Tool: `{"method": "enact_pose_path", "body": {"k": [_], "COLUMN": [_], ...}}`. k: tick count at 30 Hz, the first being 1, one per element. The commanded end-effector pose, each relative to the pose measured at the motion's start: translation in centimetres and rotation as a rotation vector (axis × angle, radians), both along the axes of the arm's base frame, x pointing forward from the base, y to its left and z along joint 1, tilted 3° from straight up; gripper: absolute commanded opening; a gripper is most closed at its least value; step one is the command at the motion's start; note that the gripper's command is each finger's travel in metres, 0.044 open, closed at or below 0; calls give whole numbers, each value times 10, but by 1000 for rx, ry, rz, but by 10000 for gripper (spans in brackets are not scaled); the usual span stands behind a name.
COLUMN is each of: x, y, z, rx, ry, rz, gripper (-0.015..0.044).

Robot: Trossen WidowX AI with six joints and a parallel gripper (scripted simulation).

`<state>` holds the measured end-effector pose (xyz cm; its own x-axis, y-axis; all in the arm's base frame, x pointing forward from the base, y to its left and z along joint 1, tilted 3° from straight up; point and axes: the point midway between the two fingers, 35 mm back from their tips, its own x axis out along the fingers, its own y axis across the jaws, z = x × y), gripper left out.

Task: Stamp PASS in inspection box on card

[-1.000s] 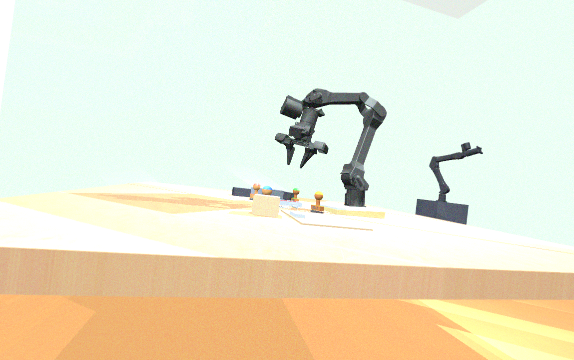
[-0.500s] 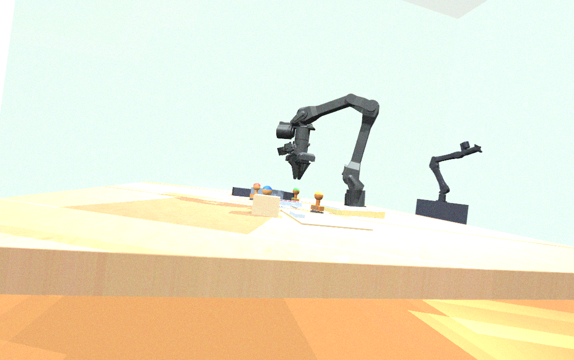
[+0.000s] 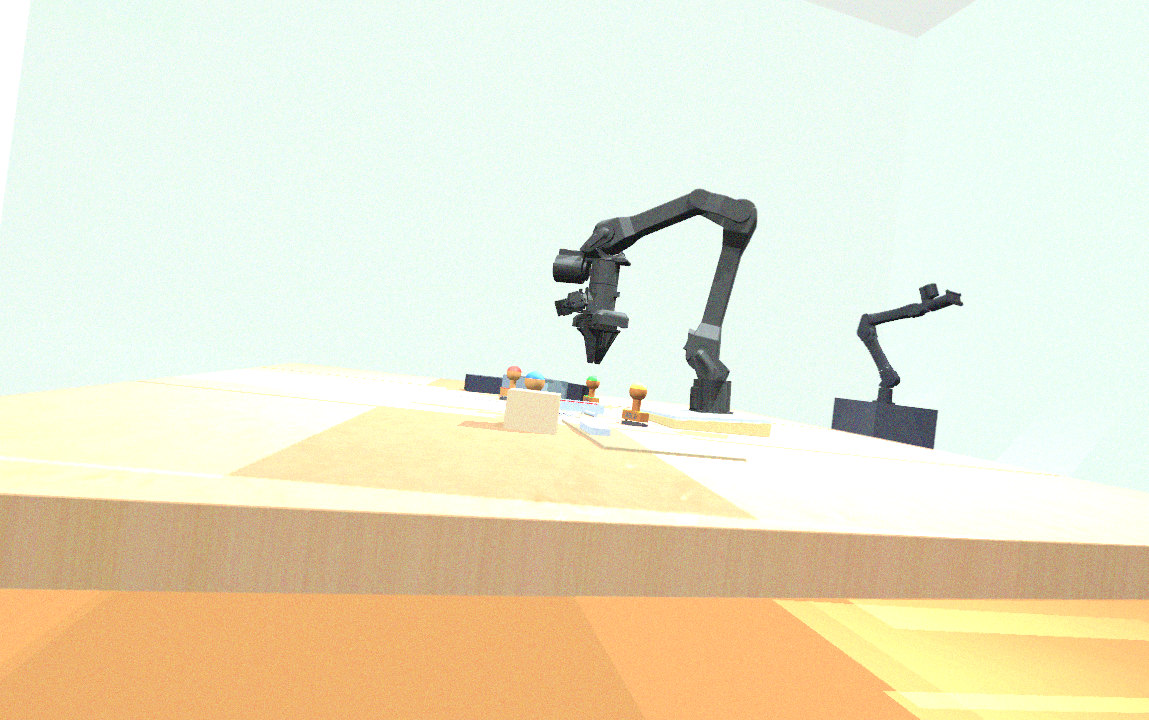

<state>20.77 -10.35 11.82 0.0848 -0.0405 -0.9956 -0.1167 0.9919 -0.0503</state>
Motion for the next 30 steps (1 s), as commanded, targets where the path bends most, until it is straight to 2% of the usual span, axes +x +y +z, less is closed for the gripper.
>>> {"method": "enact_pose_path", "body": {"k": [1, 30], "x": [0, 3], "y": [1, -1], "z": [-10, -57], "rx": [9, 9], "ry": [7, 8], "rz": [-7, -7], "gripper": [218, 218]}}
